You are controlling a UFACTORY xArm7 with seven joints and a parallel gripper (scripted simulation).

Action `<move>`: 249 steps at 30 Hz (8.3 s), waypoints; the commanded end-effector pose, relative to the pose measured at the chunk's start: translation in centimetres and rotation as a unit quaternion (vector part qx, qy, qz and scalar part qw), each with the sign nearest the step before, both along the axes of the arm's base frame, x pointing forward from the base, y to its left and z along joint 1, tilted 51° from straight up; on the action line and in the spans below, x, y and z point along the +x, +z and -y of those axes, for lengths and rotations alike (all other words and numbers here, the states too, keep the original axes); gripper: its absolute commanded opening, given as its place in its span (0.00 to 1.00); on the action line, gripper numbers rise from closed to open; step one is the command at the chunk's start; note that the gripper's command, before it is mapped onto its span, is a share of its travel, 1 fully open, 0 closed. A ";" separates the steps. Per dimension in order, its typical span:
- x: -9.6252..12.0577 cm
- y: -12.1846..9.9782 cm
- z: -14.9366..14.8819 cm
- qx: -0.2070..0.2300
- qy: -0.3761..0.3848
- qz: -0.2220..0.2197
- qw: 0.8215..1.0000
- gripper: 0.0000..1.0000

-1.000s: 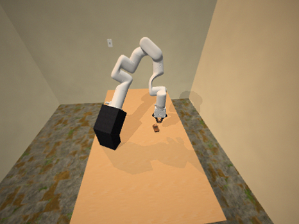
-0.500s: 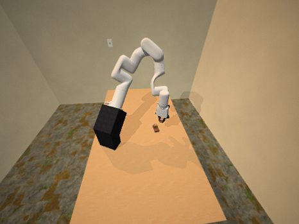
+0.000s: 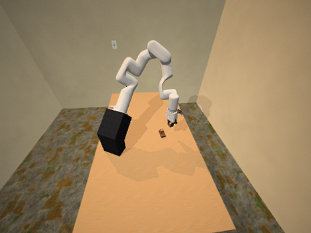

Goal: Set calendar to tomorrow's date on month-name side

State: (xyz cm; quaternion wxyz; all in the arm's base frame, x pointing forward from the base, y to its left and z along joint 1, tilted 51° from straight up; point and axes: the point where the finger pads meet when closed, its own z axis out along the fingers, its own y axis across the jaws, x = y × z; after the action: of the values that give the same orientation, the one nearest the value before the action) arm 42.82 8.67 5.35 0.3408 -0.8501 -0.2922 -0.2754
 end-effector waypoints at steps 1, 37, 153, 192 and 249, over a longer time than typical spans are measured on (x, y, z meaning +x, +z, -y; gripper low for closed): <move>0.8 0.5 -0.1 0.016 -0.039 -0.060 0.997 0.29; 2.6 1.7 -1.1 0.065 -0.154 -0.198 0.966 0.29; 5.3 -4.1 -8.0 0.065 -0.154 -0.198 0.966 0.29; 5.4 -4.3 -8.2 0.065 -0.154 -0.198 0.966 0.29; 5.4 -4.3 -8.2 0.065 -0.154 -0.198 0.966 0.29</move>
State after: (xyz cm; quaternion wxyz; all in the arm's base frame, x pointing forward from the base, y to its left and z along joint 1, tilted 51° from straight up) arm 48.13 17.09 1.03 0.4011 -0.8980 -0.0667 -0.1681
